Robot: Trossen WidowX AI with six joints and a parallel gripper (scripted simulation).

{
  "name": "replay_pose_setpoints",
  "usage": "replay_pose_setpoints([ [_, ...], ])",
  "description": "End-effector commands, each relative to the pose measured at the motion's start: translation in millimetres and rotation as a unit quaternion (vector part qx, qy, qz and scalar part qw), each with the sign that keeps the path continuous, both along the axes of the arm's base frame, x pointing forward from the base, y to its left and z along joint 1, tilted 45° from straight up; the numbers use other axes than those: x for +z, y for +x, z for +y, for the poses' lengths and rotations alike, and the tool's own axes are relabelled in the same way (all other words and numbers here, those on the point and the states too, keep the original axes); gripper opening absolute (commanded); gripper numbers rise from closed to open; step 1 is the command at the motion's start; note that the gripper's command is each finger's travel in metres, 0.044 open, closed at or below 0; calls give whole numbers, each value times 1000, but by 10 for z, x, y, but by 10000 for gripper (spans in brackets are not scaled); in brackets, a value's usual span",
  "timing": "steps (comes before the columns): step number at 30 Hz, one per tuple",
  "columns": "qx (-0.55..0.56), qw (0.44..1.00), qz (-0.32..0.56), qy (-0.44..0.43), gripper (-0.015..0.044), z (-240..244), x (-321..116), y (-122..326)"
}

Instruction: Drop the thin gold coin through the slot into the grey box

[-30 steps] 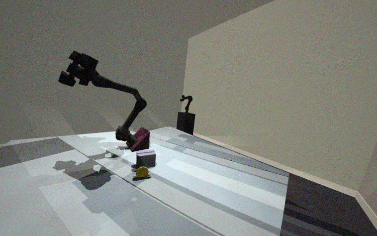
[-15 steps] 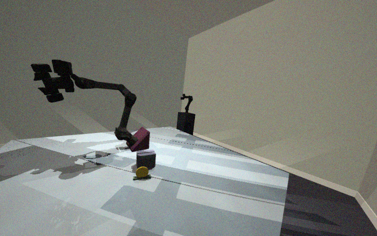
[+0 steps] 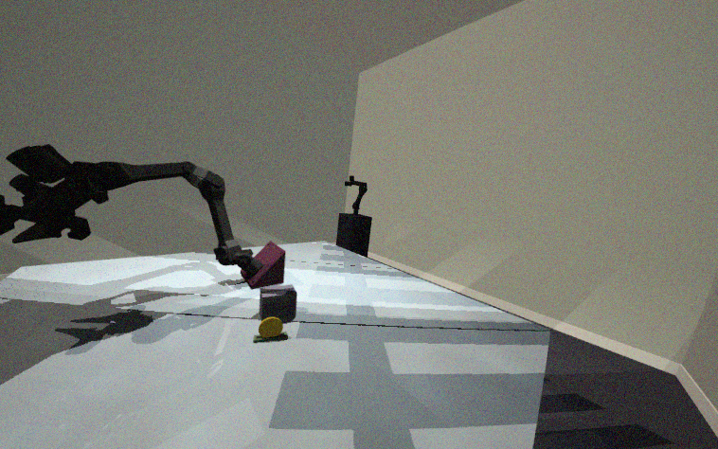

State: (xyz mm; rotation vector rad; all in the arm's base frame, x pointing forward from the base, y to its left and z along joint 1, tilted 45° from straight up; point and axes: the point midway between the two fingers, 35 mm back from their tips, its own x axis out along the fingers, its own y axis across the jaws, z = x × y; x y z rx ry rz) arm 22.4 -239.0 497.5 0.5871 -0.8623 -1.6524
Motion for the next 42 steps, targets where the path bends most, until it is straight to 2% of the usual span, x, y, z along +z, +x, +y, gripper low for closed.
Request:
replay_pose_setpoints([
  [1,93,983,131,86,161,-228,-339,662],
  [6,176,939,257,146,161,-270,-701,1263],
  [11,246,866,391,191,161,-185,-1061,1816],
  [20,370,636,644,211,161,423,-1841,2812],
  [26,424,425,781,171,161,1043,-2371,3213],
  [32,423,170,883,109,161,1725,-2883,3427],
  [40,338,-199,920,-1,161,2678,-3489,3414],
  [42,312,-268,911,-23,161,2883,-3620,3359],
])
